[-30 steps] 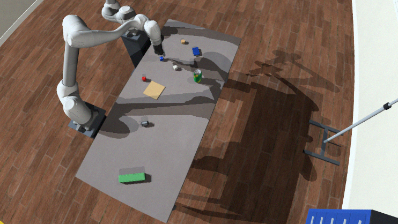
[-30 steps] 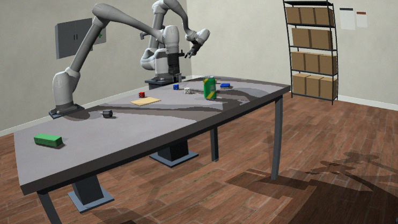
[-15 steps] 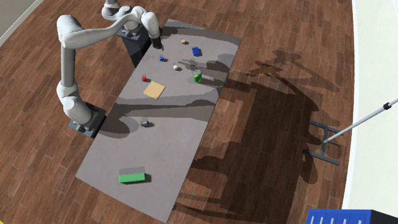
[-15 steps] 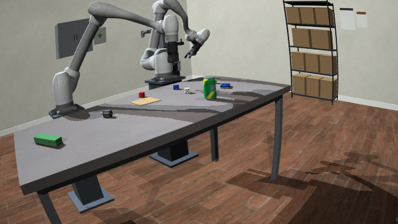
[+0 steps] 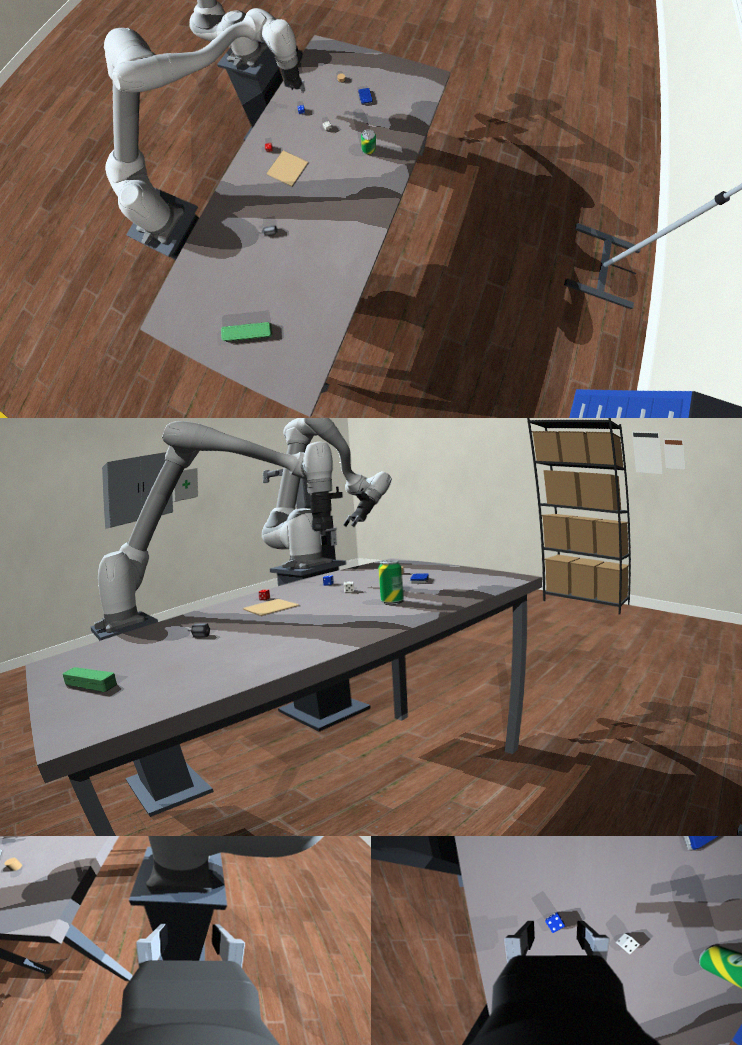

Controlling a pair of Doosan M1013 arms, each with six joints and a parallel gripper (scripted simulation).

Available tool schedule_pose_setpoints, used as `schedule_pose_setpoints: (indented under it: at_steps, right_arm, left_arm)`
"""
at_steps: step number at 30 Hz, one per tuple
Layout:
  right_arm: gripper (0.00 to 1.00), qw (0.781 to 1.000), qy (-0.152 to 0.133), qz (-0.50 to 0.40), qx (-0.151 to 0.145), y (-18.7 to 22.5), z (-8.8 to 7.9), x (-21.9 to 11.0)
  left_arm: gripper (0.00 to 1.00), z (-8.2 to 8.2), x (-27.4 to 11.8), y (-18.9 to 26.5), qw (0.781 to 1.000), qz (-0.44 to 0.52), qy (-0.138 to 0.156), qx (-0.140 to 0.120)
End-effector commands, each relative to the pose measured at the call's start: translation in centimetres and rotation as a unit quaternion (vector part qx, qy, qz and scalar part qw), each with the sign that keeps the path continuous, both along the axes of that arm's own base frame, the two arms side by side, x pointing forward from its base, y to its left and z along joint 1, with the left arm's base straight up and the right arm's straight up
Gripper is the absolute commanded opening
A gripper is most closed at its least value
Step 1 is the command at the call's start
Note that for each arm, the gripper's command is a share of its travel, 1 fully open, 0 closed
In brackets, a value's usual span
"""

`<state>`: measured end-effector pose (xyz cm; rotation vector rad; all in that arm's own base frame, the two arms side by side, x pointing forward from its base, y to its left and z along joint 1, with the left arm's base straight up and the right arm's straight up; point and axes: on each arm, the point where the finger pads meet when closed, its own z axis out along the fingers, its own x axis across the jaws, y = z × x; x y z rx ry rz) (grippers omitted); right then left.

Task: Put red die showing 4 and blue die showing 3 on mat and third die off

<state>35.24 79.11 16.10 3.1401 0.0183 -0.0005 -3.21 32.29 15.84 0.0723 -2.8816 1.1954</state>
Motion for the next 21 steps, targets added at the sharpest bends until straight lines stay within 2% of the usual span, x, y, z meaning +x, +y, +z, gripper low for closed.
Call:
schedule_pose_setpoints:
  at_steps: [1, 10, 21]
  right_arm:
    - [1.00, 1.000, 0.000, 0.001, 0.001, 0.0, 0.1, 0.0]
    - [1.00, 1.000, 0.000, 0.019, 0.001, -2.0, 0.3, 0.0]
    - [1.00, 0.995, 0.000, 0.100, 0.001, -10.5, 0.6, -0.5]
  left_arm:
    - [1.00, 0.0, 0.0, 0.0, 1.000, 0.000, 0.000, 0.001]
    - [1.00, 0.0, 0.0, 0.0, 1.000, 0.000, 0.000, 0.001]
    - [1.00, 0.0, 0.0, 0.0, 1.000, 0.000, 0.000, 0.001]
